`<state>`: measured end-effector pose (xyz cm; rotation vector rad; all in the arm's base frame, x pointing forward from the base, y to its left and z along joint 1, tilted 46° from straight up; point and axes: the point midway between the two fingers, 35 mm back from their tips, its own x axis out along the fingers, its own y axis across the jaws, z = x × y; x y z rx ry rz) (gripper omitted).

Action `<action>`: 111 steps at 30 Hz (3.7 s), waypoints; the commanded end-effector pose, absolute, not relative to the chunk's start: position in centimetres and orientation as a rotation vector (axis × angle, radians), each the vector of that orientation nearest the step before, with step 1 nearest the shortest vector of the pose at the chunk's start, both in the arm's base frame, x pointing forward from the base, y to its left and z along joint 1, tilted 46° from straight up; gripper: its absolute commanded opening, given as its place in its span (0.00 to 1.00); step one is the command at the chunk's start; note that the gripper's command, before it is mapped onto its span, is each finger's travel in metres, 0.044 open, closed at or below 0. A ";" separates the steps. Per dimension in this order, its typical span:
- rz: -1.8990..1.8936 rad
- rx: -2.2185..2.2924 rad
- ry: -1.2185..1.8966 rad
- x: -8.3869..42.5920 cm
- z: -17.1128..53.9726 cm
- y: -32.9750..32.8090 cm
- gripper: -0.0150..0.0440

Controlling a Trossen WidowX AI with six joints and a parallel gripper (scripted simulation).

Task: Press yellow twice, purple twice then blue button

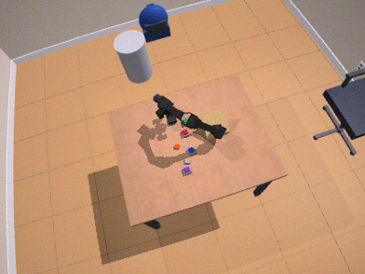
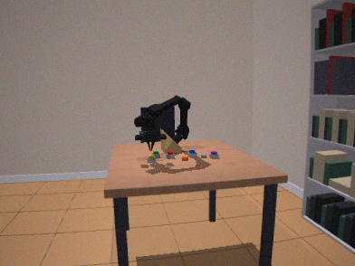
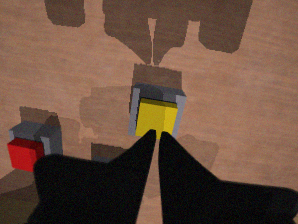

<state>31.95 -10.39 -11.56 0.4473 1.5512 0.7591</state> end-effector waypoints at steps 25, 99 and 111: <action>0.770 0.447 1.559 31.3 -14.0 -8.0 0.29; 0.784 0.465 1.561 26.5 18.2 16.7 0.29; 0.787 0.467 1.560 25.9 16.5 18.5 0.29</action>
